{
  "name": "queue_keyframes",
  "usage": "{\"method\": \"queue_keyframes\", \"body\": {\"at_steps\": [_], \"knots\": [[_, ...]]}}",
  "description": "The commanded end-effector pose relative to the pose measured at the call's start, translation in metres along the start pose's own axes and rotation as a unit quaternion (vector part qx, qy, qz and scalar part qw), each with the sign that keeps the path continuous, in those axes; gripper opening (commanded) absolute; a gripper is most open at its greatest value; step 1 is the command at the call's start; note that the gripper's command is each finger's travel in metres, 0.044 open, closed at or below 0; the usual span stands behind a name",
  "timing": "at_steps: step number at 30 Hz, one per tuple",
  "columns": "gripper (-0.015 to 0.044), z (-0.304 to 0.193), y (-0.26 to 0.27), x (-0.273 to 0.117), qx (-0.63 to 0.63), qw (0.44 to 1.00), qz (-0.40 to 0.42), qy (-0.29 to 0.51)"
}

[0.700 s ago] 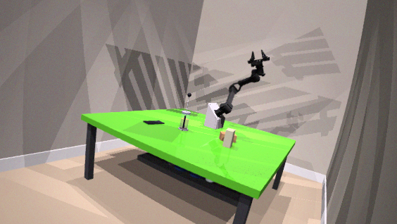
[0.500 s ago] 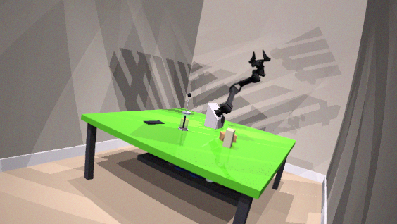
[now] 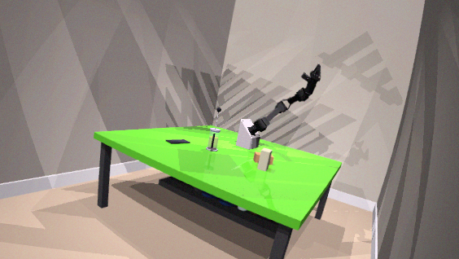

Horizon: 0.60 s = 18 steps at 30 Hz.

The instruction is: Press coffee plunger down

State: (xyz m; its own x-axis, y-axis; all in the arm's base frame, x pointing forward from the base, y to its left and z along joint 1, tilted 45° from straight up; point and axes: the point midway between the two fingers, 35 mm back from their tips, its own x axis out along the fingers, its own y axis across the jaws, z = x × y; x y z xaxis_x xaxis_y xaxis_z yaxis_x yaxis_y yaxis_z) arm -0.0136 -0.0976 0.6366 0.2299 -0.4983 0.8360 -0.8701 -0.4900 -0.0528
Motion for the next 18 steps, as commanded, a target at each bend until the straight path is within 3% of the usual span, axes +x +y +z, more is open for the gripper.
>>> {"method": "queue_keyframes", "body": {"at_steps": [1, 10, 18], "knots": [[0.0440, -0.007, -0.075, -0.004, -0.167, 0.982, -0.071, 0.054], [0.0440, 0.014, -0.154, -0.012, -0.332, 0.927, -0.145, 0.097], [0.0440, 0.086, -0.246, -0.032, -0.535, 0.790, -0.261, 0.148]]}}
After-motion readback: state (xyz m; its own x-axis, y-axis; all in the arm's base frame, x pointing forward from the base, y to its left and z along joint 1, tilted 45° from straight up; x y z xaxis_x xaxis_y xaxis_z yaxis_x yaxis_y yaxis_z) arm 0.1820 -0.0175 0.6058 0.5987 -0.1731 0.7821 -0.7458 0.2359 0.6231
